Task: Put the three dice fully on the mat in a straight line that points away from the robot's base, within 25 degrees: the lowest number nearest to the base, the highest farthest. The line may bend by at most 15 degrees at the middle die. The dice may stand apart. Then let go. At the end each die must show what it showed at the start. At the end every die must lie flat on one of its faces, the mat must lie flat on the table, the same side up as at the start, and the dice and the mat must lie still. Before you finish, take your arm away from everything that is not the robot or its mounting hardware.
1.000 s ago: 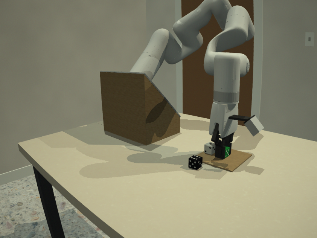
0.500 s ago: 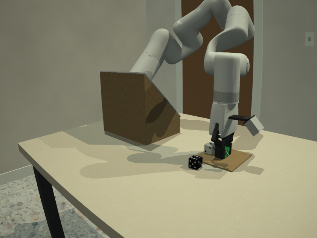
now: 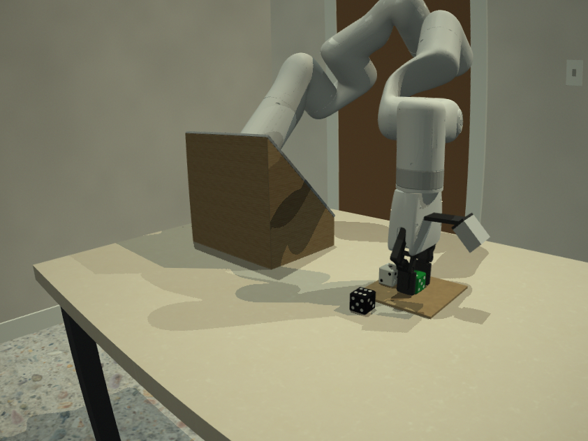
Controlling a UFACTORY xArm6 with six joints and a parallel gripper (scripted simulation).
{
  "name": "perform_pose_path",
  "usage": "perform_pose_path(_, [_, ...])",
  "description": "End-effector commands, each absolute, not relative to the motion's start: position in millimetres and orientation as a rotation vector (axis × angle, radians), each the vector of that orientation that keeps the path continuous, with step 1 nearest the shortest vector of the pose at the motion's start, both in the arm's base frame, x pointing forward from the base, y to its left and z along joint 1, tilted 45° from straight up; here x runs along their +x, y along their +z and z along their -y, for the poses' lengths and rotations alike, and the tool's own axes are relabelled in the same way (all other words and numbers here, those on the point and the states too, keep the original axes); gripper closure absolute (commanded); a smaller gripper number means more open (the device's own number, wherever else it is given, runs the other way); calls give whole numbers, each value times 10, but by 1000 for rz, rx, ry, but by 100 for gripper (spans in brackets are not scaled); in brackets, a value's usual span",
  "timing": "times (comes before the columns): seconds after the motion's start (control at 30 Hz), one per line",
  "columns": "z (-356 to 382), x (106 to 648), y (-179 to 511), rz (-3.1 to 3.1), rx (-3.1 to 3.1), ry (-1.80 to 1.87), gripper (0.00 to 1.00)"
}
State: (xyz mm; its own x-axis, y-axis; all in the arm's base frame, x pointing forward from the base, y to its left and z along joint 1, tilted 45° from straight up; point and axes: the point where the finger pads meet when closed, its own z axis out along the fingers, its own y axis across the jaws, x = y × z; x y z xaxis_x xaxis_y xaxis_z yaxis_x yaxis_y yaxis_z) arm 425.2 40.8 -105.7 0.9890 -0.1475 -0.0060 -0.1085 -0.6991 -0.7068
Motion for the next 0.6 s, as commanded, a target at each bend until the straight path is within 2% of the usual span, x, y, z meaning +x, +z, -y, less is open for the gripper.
perform_pose_path(0.0, [-398, 4263, -1051, -178, -2352, -69, 53])
perform_pose_path(0.57, [-86, 4217, -735, -178, -2352, -69, 53])
